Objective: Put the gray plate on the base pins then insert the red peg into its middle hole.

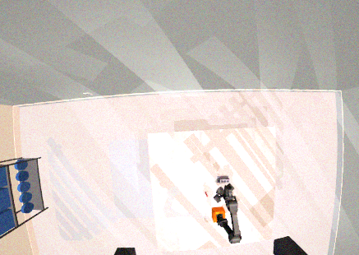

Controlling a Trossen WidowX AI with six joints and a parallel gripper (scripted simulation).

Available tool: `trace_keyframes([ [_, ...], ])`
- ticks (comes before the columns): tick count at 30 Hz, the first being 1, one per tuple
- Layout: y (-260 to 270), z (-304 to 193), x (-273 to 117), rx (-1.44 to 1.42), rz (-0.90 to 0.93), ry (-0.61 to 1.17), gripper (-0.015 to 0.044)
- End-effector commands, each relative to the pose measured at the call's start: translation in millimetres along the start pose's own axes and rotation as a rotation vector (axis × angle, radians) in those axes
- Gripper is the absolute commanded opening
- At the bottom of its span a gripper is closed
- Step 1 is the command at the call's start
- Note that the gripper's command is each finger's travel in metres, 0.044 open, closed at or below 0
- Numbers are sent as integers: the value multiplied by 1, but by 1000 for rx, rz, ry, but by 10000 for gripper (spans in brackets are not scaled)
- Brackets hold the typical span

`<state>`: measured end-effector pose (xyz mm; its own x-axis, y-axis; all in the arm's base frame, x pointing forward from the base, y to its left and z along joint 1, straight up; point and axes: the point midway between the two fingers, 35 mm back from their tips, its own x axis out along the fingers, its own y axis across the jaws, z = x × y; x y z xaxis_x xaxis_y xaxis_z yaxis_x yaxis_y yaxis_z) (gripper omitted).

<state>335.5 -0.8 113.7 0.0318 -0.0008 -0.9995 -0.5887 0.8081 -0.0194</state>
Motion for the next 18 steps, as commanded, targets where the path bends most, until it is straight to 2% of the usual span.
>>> trace_keyframes([
  [1, 56, 4, 0, 625, 5, 0, 440],
  [18, 132, -7, 3, 1515, 11, 9, 440],
])
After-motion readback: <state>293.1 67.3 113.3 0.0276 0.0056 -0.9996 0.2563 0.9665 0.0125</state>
